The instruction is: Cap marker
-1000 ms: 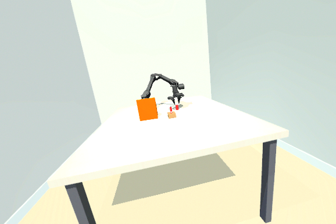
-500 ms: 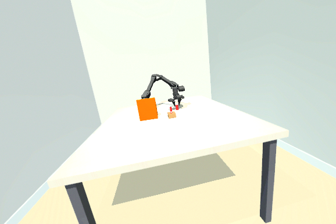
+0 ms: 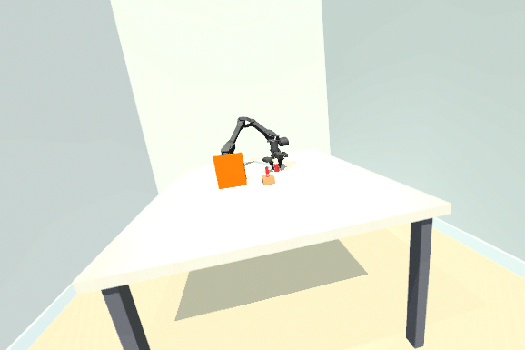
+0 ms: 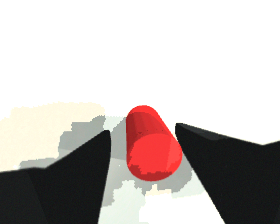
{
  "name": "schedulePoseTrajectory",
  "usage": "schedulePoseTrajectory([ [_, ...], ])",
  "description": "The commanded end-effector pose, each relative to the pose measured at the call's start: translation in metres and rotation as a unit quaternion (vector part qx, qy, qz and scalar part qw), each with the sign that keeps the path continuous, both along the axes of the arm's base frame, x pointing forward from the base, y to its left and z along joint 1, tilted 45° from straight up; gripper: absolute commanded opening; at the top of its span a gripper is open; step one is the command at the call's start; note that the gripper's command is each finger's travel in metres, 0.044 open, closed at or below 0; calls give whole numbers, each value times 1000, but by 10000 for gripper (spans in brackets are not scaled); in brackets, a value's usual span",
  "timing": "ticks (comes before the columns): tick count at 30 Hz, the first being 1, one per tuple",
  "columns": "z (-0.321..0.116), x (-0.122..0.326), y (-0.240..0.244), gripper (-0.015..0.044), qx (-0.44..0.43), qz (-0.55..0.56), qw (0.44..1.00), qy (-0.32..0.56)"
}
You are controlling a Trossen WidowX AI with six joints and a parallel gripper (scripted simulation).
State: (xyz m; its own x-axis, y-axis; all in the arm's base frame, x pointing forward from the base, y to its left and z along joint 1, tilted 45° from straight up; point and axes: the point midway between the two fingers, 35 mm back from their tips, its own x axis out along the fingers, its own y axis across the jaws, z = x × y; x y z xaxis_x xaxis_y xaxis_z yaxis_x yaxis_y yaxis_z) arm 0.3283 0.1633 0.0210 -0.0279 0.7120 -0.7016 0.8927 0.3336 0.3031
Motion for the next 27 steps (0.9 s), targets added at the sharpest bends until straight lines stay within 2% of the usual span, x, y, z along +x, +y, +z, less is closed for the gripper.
schedulePoseTrajectory([
  [1,-3,-2,1,202,-1,-1,1000,4],
  [2,-3,-2,1,176,-1,-1,1000,4],
  [12,-2,-1,1,109,-1,-1,1000,4],
  [16,3,0,-4,4,-2,-1,1000,4],
  [27,26,1,-28,0,-3,-1,1000,3],
])
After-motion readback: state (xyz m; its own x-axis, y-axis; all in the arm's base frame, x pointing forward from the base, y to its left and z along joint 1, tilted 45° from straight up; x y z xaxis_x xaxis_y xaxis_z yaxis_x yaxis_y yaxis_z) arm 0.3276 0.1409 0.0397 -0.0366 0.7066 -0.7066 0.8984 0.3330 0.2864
